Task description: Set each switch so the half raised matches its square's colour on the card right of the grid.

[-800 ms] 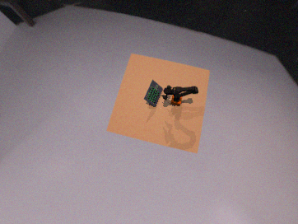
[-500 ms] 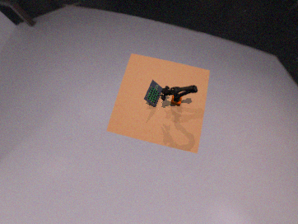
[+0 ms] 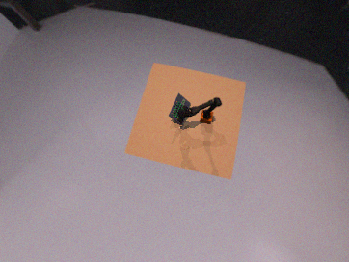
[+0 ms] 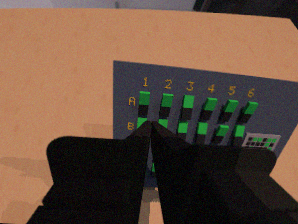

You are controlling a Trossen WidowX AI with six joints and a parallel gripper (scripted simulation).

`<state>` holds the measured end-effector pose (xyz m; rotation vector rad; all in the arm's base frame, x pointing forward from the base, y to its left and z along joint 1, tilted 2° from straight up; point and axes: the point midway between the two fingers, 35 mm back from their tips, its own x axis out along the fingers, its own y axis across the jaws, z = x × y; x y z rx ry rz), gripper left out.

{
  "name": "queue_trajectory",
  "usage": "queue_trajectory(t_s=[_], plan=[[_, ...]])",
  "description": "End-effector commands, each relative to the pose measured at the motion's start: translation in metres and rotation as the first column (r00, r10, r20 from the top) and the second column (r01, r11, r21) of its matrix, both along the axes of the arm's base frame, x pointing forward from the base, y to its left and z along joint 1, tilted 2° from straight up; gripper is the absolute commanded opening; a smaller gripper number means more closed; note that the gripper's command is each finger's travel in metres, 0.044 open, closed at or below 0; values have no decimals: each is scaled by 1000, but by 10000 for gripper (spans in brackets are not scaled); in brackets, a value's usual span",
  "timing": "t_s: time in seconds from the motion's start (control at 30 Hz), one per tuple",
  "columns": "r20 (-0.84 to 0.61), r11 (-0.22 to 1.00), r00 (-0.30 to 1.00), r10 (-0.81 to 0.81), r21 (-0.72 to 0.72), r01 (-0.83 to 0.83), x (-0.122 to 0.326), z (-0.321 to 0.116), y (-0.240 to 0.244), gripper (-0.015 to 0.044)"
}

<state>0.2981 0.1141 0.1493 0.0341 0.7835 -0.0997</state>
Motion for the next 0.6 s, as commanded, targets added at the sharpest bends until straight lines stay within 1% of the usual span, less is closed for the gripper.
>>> queue_trajectory(t_s=[0.0, 0.17, 0.57], plan=[[12, 1000, 1000, -6, -5, 6, 8, -1, 5, 0], [-11, 1000, 1000, -7, -3, 7, 32, -23, 2, 0], [-11, 1000, 1000, -7, -3, 7, 40, -32, 1, 0]])
